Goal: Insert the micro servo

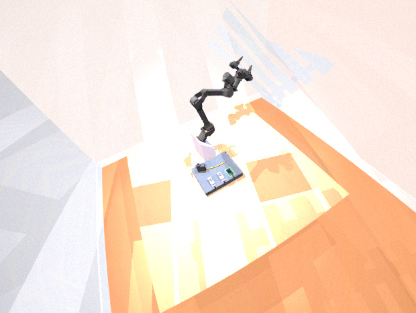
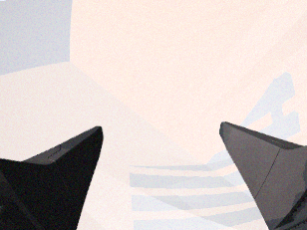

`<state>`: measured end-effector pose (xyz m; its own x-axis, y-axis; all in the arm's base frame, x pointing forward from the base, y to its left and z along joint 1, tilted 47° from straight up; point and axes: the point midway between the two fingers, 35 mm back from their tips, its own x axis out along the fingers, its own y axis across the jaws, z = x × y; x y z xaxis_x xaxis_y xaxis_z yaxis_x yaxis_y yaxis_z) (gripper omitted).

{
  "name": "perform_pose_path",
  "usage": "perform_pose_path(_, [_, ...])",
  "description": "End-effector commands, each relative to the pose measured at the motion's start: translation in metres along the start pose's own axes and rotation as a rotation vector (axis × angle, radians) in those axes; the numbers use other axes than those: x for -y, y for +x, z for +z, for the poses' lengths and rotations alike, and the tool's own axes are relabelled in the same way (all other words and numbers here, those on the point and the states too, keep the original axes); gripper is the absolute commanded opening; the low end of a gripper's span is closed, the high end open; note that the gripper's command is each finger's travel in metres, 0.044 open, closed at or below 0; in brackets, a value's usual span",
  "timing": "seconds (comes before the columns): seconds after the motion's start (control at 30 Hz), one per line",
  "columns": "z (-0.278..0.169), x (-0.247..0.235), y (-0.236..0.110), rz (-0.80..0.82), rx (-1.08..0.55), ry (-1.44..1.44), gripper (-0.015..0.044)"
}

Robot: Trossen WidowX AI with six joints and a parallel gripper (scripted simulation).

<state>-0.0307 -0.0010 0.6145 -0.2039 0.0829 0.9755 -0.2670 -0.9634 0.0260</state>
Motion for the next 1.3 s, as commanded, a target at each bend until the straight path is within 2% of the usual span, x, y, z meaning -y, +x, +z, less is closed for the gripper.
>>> perform_pose_path(0.0, [-0.004,0.021,0.0,-0.059,-0.005,-0.059,0.044])
perform_pose_path(0.73, [-0.008,0.131,-0.015,-0.379,-0.103,-0.439,0.044])
perform_pose_path(1.27, [0.008,0.181,-0.037,-0.551,-0.131,-0.596,0.044])
